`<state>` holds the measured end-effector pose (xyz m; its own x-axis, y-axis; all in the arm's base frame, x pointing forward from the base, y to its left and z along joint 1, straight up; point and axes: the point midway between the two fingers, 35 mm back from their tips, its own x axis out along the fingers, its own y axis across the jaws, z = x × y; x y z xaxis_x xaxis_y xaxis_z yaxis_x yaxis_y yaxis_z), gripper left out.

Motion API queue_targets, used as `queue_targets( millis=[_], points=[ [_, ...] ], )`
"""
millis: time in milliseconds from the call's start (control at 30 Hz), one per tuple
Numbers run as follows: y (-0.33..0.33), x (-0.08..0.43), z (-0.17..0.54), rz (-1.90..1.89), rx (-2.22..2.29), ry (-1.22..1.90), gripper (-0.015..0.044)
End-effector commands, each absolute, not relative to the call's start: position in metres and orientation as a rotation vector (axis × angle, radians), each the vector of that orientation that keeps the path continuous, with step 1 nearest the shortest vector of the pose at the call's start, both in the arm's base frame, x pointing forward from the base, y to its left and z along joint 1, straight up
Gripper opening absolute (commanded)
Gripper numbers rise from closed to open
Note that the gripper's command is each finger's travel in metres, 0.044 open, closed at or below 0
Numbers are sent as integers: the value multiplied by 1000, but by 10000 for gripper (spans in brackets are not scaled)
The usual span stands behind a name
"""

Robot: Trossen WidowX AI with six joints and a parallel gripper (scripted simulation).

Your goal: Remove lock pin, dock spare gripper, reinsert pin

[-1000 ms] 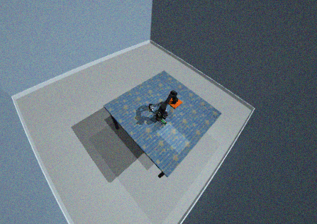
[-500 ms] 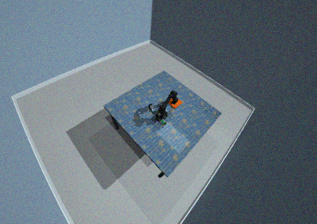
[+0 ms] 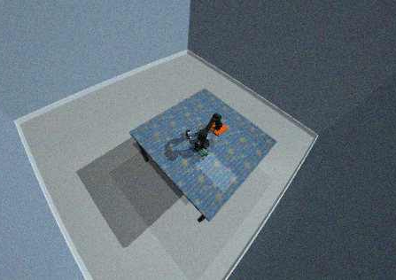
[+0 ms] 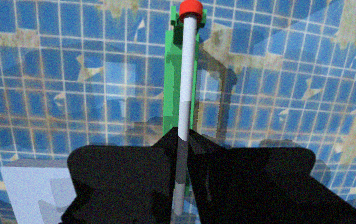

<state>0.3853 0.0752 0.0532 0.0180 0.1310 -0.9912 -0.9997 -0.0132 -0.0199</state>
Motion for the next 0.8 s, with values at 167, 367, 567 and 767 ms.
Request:
queue_targets(
  millis=[167, 367, 567, 767],
  points=[
    [75, 385, 53, 1265, -1131, 1091, 105],
    [75, 385, 53, 1265, -1131, 1091, 263],
    [75, 384, 66, 1268, -1129, 1095, 420],
    [75, 382, 80, 1275, -1125, 1105, 440]
  ],
)
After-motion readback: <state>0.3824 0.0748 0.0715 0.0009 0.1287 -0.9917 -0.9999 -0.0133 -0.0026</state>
